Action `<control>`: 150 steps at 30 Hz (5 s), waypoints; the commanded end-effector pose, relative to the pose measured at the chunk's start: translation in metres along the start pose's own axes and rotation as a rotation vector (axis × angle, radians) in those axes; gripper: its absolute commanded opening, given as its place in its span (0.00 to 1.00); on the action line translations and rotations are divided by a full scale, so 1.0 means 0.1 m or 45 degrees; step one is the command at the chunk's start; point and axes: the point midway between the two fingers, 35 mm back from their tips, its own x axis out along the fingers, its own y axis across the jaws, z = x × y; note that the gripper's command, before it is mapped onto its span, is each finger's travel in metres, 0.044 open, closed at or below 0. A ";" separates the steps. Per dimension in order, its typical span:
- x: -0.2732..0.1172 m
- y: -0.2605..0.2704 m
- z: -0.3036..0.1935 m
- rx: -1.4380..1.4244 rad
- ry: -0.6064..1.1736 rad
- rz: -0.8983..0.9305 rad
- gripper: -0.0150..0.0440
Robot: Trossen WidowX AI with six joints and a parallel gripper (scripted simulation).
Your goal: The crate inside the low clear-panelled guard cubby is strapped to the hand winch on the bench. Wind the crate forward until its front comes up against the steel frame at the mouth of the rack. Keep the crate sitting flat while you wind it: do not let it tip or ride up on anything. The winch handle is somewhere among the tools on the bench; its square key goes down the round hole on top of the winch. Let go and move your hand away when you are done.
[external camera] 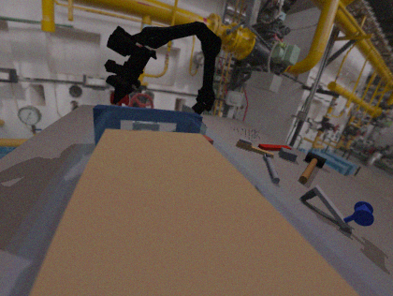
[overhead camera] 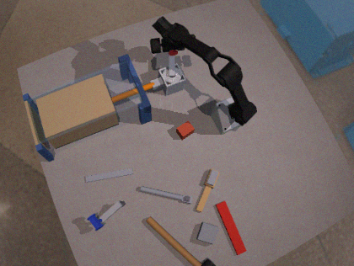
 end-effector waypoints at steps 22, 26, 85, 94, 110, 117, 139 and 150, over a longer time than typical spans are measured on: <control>-0.02 0.46 -0.08 -0.024 0.005 0.054 0.25; -0.02 0.50 -0.09 -0.024 0.005 0.055 0.25; -0.20 0.97 -0.45 -0.025 0.010 0.058 0.25; -0.24 1.02 -0.53 -0.026 0.010 0.058 0.25; -0.31 1.09 -0.67 -0.026 0.012 0.058 0.25; -0.34 1.11 -0.73 -0.026 0.012 0.058 0.25; -0.43 1.13 -0.94 -0.026 0.014 0.058 0.25; -0.48 1.12 -1.05 -0.027 0.015 0.058 0.25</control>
